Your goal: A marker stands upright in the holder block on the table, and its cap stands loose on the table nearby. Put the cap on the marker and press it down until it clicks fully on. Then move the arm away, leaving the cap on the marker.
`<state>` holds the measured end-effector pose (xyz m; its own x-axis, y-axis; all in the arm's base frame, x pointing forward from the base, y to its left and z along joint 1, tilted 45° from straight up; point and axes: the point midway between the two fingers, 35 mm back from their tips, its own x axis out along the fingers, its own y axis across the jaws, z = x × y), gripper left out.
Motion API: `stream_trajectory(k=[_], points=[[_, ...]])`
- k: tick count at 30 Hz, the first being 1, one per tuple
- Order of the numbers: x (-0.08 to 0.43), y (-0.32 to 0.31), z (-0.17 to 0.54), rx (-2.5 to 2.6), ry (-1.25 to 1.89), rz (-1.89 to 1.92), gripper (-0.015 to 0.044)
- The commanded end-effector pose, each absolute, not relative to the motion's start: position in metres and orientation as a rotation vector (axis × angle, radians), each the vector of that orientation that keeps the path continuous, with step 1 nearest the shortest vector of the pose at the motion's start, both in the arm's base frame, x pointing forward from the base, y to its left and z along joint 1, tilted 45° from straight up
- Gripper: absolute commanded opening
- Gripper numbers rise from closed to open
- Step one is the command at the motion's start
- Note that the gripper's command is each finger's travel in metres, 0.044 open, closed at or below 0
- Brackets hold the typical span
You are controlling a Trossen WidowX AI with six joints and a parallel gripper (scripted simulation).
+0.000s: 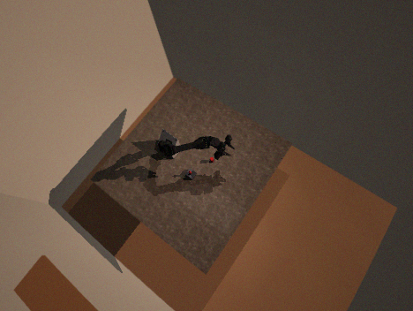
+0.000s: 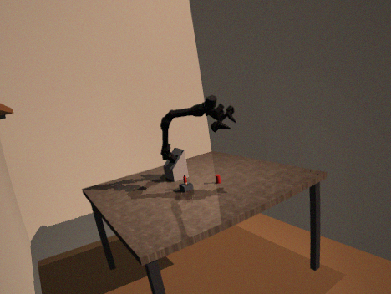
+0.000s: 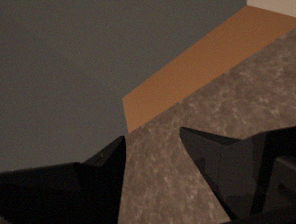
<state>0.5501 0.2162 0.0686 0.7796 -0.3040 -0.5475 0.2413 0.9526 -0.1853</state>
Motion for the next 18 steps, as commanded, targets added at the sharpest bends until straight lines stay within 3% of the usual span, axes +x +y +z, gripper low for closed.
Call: stream_trajectory(k=[1,10,18], points=[[0.532,0.185,0.025,-0.093,0.748,-0.389,0.0253],[0.449,0.093,-0.06,-0.078,1.1,-0.753,0.0253],[0.369,0.038,-0.085,-0.11,1.291,-1.078,0.0253]])
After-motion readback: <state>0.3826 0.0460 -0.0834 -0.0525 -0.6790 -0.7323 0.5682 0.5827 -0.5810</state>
